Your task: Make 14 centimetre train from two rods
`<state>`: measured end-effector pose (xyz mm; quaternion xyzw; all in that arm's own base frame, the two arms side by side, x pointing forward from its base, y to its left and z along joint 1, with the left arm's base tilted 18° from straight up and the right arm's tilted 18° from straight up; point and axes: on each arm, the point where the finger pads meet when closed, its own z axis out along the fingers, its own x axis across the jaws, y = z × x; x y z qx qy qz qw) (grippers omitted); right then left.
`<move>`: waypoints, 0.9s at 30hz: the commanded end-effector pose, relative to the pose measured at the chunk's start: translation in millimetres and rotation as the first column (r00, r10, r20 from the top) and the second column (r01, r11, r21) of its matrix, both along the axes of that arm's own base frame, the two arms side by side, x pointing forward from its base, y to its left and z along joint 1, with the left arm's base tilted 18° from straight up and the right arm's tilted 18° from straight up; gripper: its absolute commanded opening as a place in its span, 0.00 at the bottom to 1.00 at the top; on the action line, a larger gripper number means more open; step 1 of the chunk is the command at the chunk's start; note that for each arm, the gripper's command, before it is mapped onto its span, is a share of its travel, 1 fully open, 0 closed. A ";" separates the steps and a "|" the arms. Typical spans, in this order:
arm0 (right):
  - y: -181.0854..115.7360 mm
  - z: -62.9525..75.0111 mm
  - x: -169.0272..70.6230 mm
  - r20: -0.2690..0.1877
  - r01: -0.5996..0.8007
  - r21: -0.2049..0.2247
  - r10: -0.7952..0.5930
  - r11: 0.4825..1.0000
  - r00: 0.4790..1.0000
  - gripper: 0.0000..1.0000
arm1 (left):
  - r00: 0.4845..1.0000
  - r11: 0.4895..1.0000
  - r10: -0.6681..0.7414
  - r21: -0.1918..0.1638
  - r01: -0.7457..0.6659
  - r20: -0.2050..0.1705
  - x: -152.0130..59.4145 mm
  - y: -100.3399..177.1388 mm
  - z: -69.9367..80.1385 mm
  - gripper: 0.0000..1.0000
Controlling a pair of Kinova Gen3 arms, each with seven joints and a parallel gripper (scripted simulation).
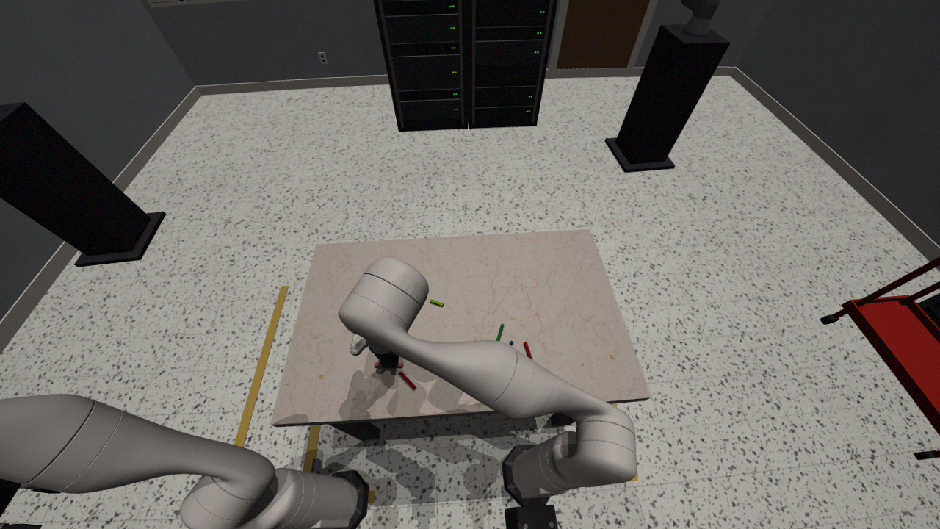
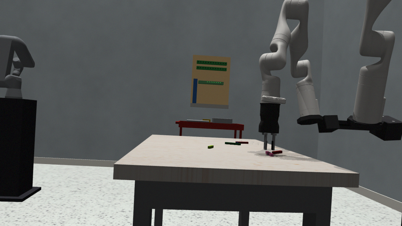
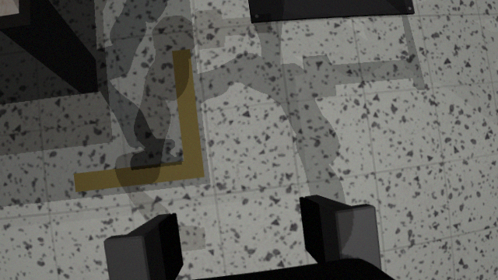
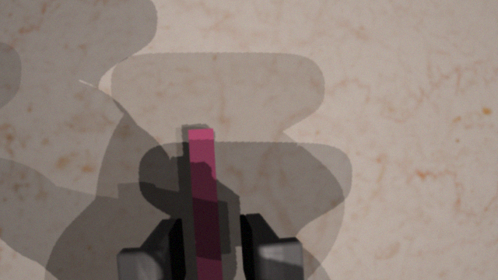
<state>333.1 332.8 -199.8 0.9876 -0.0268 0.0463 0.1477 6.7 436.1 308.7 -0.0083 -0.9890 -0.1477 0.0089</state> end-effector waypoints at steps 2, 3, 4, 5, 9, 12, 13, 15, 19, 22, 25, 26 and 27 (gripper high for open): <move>3.2 -0.8 -1.7 0.002 0.006 0.008 -0.006 1.000 1.000 0.54 | 1.000 1.000 -0.003 0.001 0.003 0.004 1.0 0.8 0.7 1.00; 3.2 -0.8 -1.7 0.002 0.006 0.008 -0.006 1.000 1.000 0.54 | 1.000 1.000 -0.003 0.001 0.003 0.004 1.0 0.8 0.7 1.00; 3.2 -0.8 -1.7 0.002 0.006 0.008 -0.006 1.000 1.000 0.54 | 1.000 1.000 -0.003 0.001 0.003 0.004 1.0 0.8 0.7 1.00; 3.2 -0.8 -1.7 0.002 0.006 0.008 -0.006 1.000 1.000 0.54 | 1.000 1.000 -0.003 0.001 0.003 0.004 1.0 0.8 0.7 1.00; 3.2 -0.8 -1.7 0.002 0.006 0.008 -0.006 1.000 1.000 0.54 | 1.000 1.000 -0.003 0.001 0.003 0.004 1.0 0.8 0.7 1.00; 2.8 -0.9 -2.1 0.001 0.007 0.007 -0.007 1.000 1.000 0.54 | 1.000 1.000 -0.003 0.001 0.003 0.004 1.0 0.8 0.7 1.00; 2.6 -0.9 -2.4 0.001 0.007 0.007 -0.007 1.000 1.000 0.54 | 1.000 1.000 -0.003 0.001 0.003 0.004 1.0 0.8 0.7 1.00; 1.9 -1.0 -3.2 0.001 0.007 0.006 -0.007 1.000 1.000 0.54 | 1.000 1.000 -0.003 0.001 0.003 0.004 1.0 0.8 0.7 1.00; 1.9 -1.0 -3.6 0.001 0.007 0.006 -0.007 1.000 1.000 0.54 | 1.000 1.000 -0.003 0.001 0.003 0.004 1.0 0.8 0.7 1.00; 1.9 -1.0 -4.1 0.001 0.007 0.006 -0.007 1.000 1.000 0.54 | 1.000 1.000 -0.003 0.001 0.003 0.004 1.0 0.8 0.7 1.00; 2.4 -1.0 -4.1 0.001 0.007 0.007 -0.007 1.000 1.000 0.54 | 1.000 1.000 -0.003 0.001 0.003 0.004 1.0 0.8 0.7 1.00; 2.4 -1.0 -4.1 0.001 0.007 0.007 -0.007 1.000 1.000 0.54 | 1.000 1.000 -0.003 0.001 0.003 0.004 1.0 0.8 0.7 1.00; 2.4 -1.0 -4.1 0.001 0.007 0.007 -0.007 1.000 1.000 0.54 | 1.000 1.000 -0.003 0.001 0.003 0.004 1.0 0.8 0.7 1.00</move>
